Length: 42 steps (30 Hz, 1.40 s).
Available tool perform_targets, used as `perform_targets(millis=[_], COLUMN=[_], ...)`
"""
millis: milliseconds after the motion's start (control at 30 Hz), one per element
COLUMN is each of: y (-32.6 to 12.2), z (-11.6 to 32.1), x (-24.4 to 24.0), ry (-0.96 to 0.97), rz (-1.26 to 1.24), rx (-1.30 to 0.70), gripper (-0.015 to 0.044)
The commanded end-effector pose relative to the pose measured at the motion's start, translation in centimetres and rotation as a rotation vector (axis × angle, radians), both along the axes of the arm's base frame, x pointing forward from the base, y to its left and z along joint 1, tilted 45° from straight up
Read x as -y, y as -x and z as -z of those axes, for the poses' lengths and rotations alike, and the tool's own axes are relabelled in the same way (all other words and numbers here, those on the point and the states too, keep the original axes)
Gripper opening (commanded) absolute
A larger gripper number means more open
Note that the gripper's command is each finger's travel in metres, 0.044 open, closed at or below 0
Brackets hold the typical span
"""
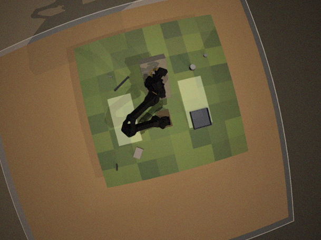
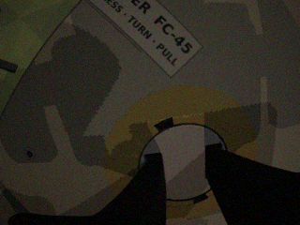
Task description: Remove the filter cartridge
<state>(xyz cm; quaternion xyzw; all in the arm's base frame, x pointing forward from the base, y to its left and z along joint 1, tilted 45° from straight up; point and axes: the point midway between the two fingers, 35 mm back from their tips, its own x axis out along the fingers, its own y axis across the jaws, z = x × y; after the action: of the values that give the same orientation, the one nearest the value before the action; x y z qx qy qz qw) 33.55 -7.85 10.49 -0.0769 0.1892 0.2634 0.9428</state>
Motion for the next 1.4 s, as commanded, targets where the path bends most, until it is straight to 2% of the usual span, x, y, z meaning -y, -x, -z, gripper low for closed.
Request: perform_targets(millis=[0,1267,1367], y=[-0.32,-0.41,-0.44], z=[0.27,0.34,0.35], x=[-0.17,-0.23,-0.25], ry=[-0.082,-1.113,-1.08], rz=[0.048,0.574,0.558], rx=[-0.06,-0.667,-0.648], gripper=[0.0,0.0,0.0])
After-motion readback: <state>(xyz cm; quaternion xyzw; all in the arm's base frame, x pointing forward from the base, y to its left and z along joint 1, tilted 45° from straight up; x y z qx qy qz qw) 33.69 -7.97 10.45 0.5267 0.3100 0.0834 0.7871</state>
